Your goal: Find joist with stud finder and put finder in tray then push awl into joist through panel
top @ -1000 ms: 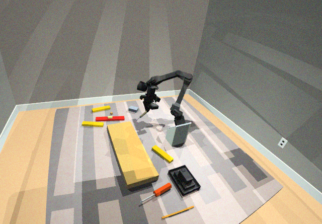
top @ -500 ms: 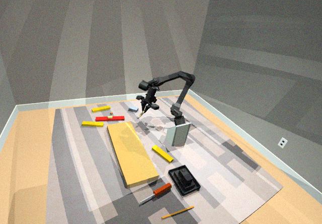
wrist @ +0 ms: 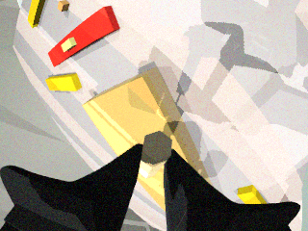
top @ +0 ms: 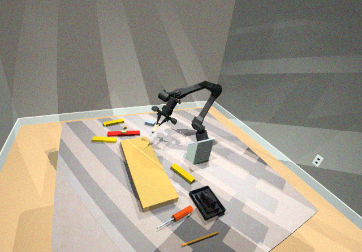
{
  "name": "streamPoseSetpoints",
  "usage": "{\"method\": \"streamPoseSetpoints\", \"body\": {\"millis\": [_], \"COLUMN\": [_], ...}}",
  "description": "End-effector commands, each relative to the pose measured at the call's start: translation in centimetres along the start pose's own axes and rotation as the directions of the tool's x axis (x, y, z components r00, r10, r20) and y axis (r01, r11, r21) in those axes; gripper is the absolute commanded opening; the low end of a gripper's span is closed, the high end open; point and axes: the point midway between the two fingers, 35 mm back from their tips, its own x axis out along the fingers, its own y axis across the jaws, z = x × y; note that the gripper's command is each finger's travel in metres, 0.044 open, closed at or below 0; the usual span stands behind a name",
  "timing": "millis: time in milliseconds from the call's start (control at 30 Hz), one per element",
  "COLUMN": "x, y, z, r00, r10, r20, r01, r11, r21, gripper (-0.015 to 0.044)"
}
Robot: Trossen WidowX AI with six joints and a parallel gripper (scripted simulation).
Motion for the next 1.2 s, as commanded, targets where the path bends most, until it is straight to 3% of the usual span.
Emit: {"method": "streamPoseSetpoints", "body": {"millis": [0, 267, 533, 867, 1167], "x": [0.0, -0.3, -0.8, -1.9, -3.1], "y": [0.3, 1.5, 2.6, 3.9, 4.9], "z": [-0.5, -1.2, -1.9, -2.7, -3.5], "r00": [0.998, 0.982, 0.949, 0.886, 0.811], "r10": [0.048, 0.159, 0.269, 0.399, 0.503], "r20": [-0.035, -0.102, -0.164, -0.236, -0.298], "r01": [-0.051, -0.185, -0.314, -0.415, -0.407], "r11": [0.993, 0.919, 0.760, 0.457, 0.121], "r21": [-0.107, -0.349, -0.569, -0.787, -0.905], "gripper": [0.0000, 0.0000, 0.0000, 0.0000, 0.0000]}}
